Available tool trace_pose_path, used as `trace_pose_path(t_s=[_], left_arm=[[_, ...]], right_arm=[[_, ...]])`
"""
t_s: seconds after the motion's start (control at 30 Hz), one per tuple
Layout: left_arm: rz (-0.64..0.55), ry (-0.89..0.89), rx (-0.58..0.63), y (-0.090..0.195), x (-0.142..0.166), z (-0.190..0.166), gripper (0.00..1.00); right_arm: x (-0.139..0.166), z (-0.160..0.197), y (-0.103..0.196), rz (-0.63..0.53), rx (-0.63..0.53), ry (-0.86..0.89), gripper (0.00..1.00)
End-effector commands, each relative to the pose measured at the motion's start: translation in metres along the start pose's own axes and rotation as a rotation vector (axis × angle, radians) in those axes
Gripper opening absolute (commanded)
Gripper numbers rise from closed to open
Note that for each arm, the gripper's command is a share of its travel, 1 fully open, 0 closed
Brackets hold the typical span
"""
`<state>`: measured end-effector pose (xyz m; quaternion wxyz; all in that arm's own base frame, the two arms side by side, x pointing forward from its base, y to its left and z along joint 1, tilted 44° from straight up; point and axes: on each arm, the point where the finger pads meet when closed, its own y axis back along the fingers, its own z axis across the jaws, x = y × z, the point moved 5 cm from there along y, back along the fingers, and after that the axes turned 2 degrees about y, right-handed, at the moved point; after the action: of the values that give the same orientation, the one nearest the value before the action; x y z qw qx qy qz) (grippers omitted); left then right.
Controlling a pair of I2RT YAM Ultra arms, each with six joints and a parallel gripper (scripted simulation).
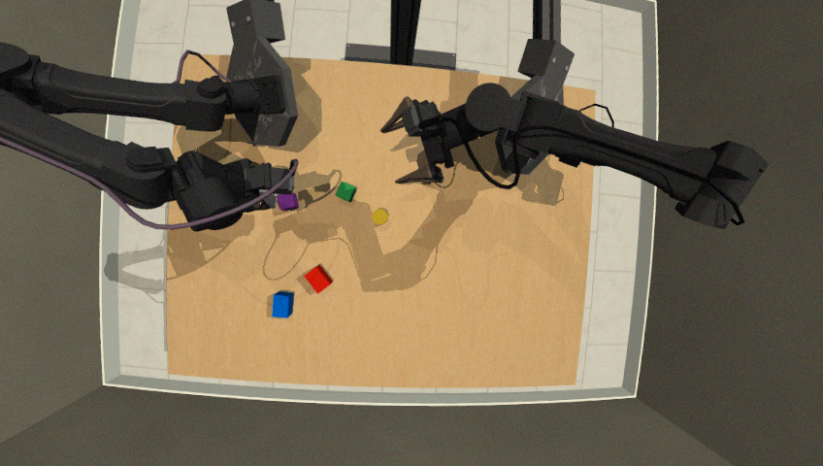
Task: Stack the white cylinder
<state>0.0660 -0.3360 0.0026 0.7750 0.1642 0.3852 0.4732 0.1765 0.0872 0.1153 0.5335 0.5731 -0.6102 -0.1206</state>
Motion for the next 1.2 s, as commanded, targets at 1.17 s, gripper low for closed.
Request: trace_pose_path(t_s=[1.17], left_arm=[[-0.011,0.000,0.004,0.001,-0.003,-0.002,1.00]], right_arm=[[-0.045,0.011,-0.037,0.869,-0.032,0.513,0.34]])
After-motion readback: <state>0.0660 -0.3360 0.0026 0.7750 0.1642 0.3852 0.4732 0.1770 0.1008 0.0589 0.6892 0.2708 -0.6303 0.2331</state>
